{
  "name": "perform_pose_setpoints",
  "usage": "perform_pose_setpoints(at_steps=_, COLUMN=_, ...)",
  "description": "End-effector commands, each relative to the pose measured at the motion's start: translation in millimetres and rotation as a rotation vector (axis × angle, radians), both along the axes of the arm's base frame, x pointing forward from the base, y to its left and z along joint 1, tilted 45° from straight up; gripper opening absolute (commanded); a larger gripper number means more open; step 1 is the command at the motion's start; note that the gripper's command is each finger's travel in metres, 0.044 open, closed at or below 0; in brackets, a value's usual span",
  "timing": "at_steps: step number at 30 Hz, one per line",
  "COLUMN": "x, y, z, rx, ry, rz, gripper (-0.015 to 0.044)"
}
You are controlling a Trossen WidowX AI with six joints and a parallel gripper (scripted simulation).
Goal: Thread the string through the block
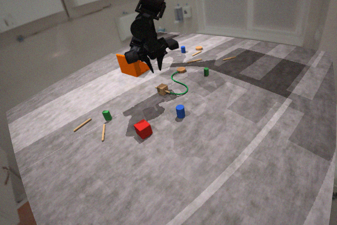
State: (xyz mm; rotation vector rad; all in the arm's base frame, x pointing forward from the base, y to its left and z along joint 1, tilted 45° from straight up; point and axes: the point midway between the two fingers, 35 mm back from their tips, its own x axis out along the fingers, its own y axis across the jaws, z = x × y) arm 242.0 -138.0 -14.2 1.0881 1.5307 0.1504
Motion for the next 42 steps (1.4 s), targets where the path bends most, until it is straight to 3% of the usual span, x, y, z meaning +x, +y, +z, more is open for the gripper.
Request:
perform_pose_setpoints(at_steps=1, x=-14.5, y=3.4, z=-3.4, rx=-0.064, ry=-0.312, rz=0.358, gripper=0.0121)
perform_pose_setpoints(at_steps=42, x=-6.9, y=34.4, z=-38.4, rx=-0.066, ry=-0.313, rz=0.358, gripper=0.0121)
